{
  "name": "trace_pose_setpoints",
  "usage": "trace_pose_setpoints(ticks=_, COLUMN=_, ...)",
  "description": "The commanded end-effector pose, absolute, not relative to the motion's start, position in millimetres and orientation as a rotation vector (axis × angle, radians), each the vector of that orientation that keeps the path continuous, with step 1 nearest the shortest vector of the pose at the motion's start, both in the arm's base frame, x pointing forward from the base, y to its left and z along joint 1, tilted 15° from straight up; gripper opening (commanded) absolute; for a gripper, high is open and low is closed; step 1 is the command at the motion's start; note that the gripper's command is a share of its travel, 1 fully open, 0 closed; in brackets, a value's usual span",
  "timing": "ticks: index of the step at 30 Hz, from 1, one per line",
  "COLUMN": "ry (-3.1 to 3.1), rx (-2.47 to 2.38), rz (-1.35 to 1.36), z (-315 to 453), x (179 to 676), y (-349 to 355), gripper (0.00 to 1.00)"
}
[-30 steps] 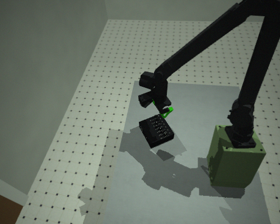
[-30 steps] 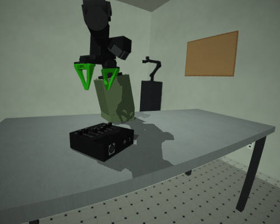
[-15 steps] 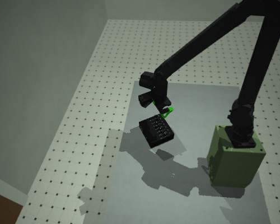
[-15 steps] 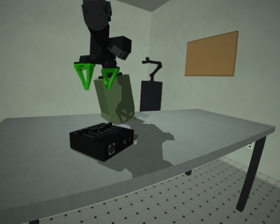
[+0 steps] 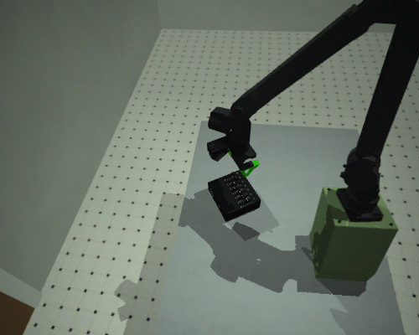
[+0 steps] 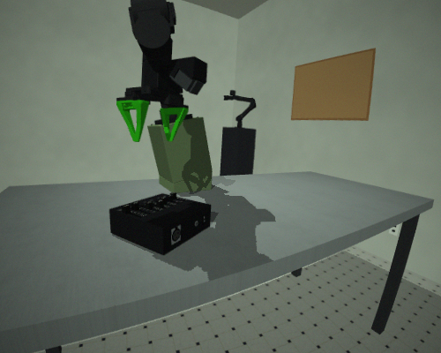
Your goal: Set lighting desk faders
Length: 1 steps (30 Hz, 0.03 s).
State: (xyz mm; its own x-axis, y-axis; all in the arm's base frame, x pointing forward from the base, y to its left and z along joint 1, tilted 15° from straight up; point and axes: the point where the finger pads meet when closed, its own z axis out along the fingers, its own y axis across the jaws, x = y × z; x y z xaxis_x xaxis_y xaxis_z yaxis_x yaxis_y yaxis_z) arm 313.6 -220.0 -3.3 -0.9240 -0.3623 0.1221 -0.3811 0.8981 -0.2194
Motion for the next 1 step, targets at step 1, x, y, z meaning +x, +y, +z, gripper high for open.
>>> trace_pose_setpoints(ticks=1, ry=-3.010, rx=0.570, rz=0.406, z=8.1, x=323.6, y=-224.6, gripper=1.00)
